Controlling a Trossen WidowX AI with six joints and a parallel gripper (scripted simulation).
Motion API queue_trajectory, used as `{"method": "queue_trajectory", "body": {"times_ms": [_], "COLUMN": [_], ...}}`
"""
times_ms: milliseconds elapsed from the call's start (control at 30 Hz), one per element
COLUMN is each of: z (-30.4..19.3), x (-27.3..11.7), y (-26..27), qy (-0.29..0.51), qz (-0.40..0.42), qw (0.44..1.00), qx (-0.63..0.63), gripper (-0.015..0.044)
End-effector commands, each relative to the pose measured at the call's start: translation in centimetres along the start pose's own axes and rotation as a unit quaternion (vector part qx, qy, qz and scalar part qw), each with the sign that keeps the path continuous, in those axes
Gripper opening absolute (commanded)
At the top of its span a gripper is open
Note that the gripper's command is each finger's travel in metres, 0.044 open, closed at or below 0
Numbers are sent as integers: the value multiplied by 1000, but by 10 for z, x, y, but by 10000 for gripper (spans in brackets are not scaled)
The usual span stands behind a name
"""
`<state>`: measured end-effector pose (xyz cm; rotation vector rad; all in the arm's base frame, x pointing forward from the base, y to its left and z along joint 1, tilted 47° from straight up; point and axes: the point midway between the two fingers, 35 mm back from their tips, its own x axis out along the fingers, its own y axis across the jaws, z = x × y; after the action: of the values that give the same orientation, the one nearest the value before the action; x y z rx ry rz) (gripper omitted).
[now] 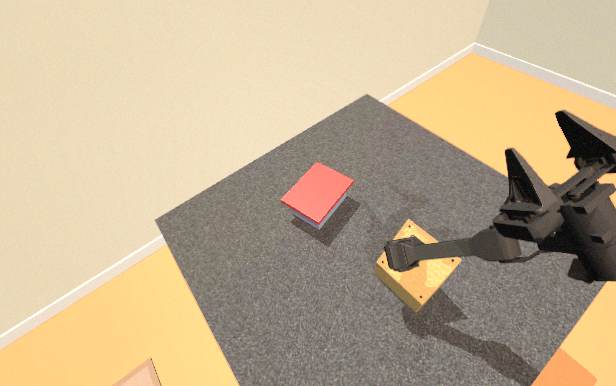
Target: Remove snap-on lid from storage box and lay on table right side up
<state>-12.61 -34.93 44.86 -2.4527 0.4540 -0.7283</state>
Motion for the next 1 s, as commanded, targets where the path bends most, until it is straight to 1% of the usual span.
{"method": "queue_trajectory", "body": {"times_ms": [0, 67, 167, 200, 300, 400, 633, 700, 833, 967], "z": [0, -1, -4, -5, -5, 1, 36, 42, 82, 134], "x": [1, 7, 13, 14, 16, 20, 39, 41, 59, 82], "y": [-2, -18, -59, -73, -115, -131, -248, -259, -316, -362], "qy": [0, 1, 10, 14, 24, 20, 34, 34, 33, 24], "qz": [-1, -12, -33, -39, -57, -55, -106, -111, -143, -177], "qw": [1000, 1000, 999, 998, 993, 987, 949, 944, 911, 872], "qx": [0, -3, -36, -51, -99, -149, -296, -310, -385, -457], "gripper": [374, 321, 242, 235, 235, 235, 235, 235, 235, 235]}}
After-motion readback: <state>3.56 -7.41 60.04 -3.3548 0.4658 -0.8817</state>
